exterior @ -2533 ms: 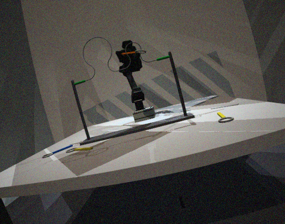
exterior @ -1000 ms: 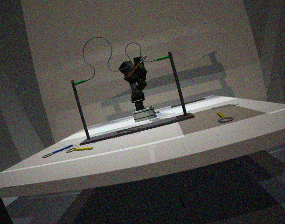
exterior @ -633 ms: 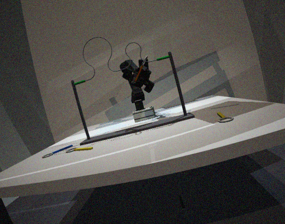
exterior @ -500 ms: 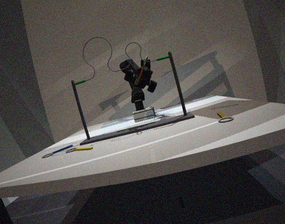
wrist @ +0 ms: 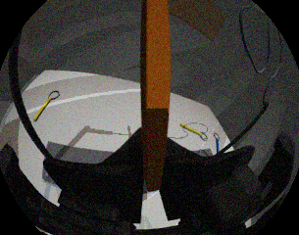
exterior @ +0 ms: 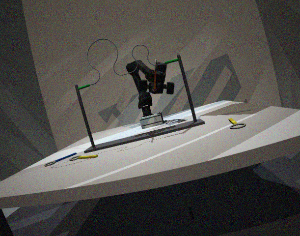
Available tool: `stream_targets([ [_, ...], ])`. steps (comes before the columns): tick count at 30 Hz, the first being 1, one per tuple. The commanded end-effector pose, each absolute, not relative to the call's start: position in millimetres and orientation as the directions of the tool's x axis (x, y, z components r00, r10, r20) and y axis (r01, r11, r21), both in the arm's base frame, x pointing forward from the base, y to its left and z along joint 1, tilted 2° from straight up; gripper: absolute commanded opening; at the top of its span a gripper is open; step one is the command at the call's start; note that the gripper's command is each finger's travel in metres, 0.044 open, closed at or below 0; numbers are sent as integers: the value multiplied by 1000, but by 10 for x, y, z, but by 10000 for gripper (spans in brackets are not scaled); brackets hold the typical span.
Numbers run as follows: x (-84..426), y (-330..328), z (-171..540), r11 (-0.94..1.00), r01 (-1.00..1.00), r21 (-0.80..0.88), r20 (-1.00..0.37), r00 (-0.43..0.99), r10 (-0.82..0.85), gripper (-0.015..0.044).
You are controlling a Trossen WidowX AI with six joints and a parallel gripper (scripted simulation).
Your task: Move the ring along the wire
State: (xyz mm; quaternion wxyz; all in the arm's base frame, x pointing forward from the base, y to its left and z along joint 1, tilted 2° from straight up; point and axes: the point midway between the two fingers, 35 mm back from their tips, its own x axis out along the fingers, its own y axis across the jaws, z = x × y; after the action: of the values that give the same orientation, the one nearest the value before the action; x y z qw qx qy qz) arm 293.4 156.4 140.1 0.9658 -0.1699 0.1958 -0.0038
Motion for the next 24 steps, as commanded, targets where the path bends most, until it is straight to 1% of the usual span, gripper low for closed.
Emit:
stream_targets([
  [1,2914,1685,1363,963,-64,-261,-397,917,-47,-150],
  [5,2887,1825,1340,981,-65,-183,-412,911,-16,-150],
  [13,2849,2023,1331,994,-66,-89,-428,904,22,-150],
  [24,2817,2194,1334,997,-66,-36,-434,900,44,-150],
])
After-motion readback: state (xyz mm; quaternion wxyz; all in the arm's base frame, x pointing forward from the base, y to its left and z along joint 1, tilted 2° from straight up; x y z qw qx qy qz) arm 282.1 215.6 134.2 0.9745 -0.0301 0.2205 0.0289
